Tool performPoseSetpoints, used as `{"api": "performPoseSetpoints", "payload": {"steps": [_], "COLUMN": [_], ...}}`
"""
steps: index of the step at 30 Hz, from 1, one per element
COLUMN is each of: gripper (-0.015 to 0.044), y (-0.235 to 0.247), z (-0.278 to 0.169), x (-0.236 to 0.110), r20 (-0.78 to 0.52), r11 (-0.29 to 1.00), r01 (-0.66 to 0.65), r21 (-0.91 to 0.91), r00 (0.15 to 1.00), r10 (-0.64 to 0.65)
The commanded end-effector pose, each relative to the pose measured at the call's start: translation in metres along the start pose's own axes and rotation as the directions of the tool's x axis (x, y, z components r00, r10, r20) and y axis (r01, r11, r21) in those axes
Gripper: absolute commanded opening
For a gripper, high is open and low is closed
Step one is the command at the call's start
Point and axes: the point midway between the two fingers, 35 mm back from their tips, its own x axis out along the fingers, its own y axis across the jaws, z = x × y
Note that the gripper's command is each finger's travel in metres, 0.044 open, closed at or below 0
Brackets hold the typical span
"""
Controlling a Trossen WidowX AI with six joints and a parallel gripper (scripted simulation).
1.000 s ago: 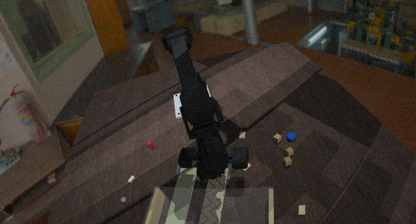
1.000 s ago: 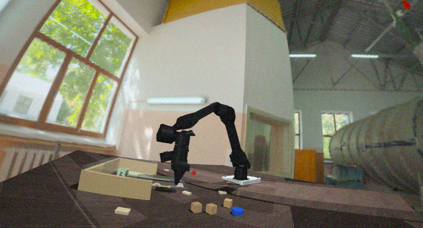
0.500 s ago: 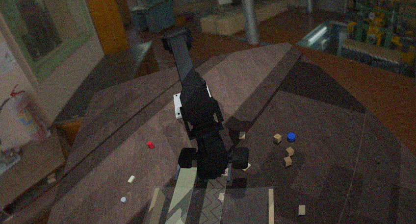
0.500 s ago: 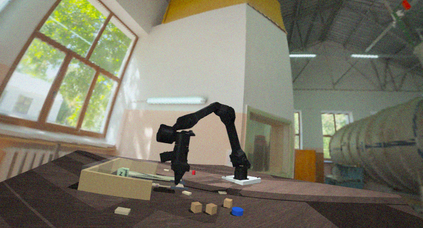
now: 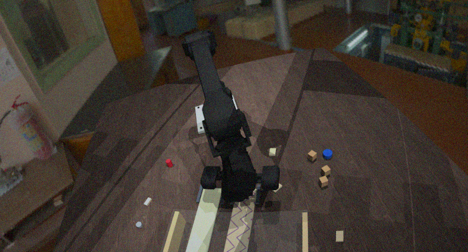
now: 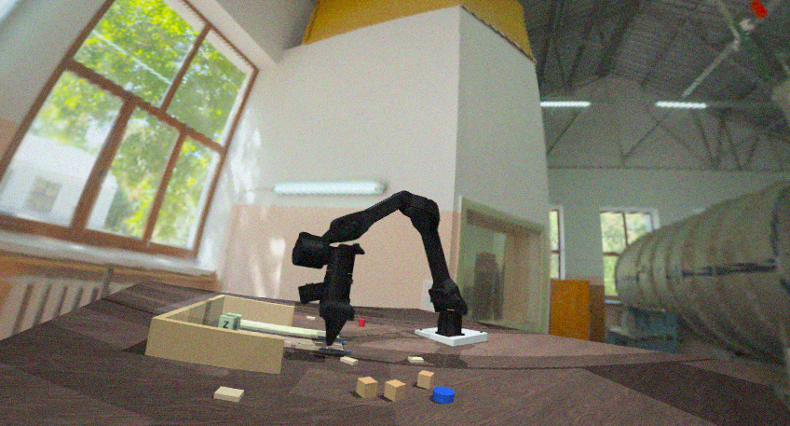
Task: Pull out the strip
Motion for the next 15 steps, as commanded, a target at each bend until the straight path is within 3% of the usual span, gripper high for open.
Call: {"api": "performPoseSetpoints", "payload": {"steps": [1,15], "gripper": [0.0,0.0], "y": [0.0003,0.0005], "z": [-0.0001,0.0004], "x": [0.0017,0.0031], "r20": [-0.001,-0.001], "r11": [1.0,1.0], "r01": [-0.002,-0.002], "r21": [0.001,0.001], "r00": [1.0,1.0], "r10": [0.002,0.002]}}
